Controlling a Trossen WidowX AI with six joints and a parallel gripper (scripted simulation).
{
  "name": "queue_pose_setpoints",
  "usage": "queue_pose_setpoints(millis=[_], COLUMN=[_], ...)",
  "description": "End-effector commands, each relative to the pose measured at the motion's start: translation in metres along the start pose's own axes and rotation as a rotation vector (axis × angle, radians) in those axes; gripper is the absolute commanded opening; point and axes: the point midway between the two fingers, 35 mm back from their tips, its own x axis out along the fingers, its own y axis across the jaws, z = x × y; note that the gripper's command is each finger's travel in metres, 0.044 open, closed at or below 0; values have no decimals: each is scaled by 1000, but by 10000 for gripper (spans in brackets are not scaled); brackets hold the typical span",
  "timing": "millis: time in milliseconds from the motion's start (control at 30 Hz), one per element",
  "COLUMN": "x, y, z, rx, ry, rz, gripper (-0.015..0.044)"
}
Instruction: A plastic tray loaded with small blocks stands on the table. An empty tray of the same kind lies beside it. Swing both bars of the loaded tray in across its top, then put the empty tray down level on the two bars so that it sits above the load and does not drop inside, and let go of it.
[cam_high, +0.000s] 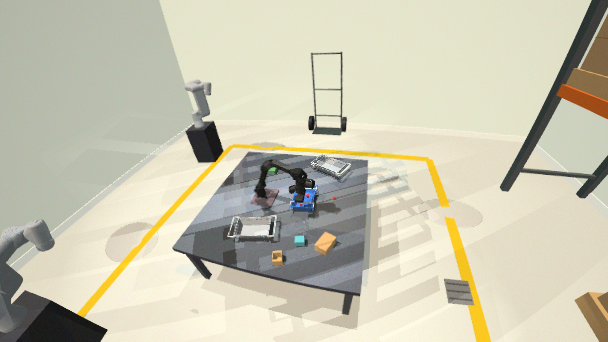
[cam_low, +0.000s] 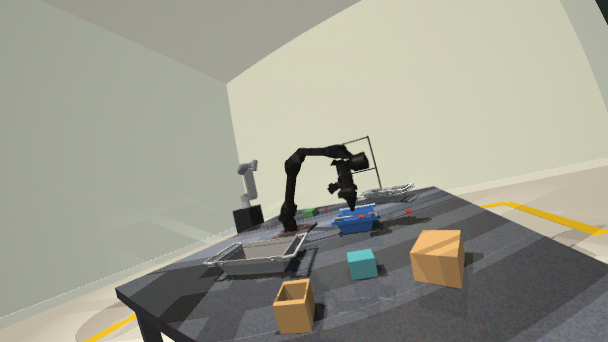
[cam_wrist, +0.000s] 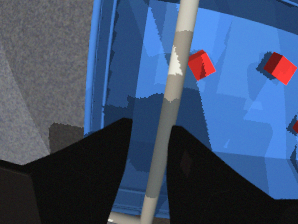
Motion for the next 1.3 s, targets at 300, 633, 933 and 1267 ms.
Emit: queue_pose_setpoints(millis=[300,633,933,1267], x=[-86,-44,-30,-13], y=[-1,98,165,174], z=[4,77,196,317], rx=[-4,-53,-107,-160], ry=[65,16,-2,-24], rz=[18,14,19,20], gripper=[420,440,440,440])
